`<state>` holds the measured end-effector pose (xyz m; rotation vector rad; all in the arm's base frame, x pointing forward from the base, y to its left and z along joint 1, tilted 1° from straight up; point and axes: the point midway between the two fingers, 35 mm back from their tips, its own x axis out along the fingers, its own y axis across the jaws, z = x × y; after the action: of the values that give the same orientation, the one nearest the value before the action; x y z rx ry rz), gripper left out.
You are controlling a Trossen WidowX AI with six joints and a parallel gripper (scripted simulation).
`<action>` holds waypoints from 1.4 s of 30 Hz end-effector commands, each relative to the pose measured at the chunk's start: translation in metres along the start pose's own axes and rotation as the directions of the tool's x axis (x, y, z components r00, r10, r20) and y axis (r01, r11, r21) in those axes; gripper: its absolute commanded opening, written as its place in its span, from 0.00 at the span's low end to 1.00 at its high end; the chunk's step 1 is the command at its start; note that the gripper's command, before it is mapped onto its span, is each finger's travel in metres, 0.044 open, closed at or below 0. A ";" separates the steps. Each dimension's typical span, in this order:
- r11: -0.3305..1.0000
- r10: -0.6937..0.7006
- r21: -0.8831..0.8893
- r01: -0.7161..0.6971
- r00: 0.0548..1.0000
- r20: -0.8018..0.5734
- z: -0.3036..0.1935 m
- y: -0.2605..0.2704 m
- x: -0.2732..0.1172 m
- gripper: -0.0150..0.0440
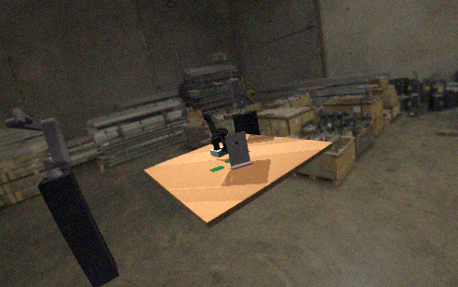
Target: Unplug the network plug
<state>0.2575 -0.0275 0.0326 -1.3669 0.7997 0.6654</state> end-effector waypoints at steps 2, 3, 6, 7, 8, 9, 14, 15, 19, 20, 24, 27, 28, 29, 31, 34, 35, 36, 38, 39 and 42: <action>1.000 -0.006 -0.006 0.006 1.000 0.003 0.000 -0.008 -0.007 0.52; 1.000 -0.006 -0.006 0.006 1.000 0.003 0.000 -0.009 -0.008 0.52; 1.000 -0.006 -0.006 0.006 1.000 0.003 0.000 -0.011 -0.012 0.52; 1.000 -0.006 -0.006 0.006 1.000 0.003 0.000 -0.012 -0.013 0.52; 1.000 -0.006 -0.006 0.006 1.000 0.003 0.000 -0.013 -0.015 0.52; 1.000 -0.006 -0.006 0.006 1.000 0.003 0.000 -0.014 -0.016 0.52; 1.000 -0.006 -0.006 0.006 1.000 0.003 0.000 -0.018 -0.023 0.52; 1.000 -0.006 -0.006 0.006 1.000 0.003 0.000 -0.019 -0.024 0.52; 1.000 -0.006 -0.006 0.006 1.000 0.003 0.000 -0.022 -0.030 0.52; 1.000 -0.006 -0.006 0.006 1.000 0.003 0.000 -0.022 -0.032 0.52; 1.000 -0.006 -0.006 0.006 1.000 0.003 0.000 -0.025 -0.038 0.52; 1.000 -0.006 -0.006 0.006 1.000 0.003 0.000 -0.027 -0.043 0.52; 1.000 -0.006 -0.006 0.006 1.000 0.003 0.000 -0.027 -0.044 0.52; 1.000 -0.006 -0.006 0.006 1.000 0.003 0.000 -0.028 -0.046 0.52; 1.000 -0.006 -0.006 0.006 1.000 0.003 0.001 -0.029 -0.049 0.52; 1.000 -0.006 -0.006 0.006 1.000 0.003 0.001 -0.031 -0.054 0.52; 1.000 -0.006 -0.006 0.006 1.000 0.003 0.001 -0.031 -0.056 0.52; 1.000 -0.006 -0.006 0.006 1.000 0.003 0.001 -0.031 -0.057 0.52; 1.000 0.000 0.000 0.000 1.000 0.000 0.000 -0.028 -0.053 0.52; 1.000 0.000 0.000 0.000 1.000 0.000 0.000 -0.029 -0.054 0.52; 1.000 -0.004 0.000 0.004 1.000 0.000 0.000 -0.037 -0.061 0.52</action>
<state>0.2489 -0.0283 0.0942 -1.3643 0.8047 0.6687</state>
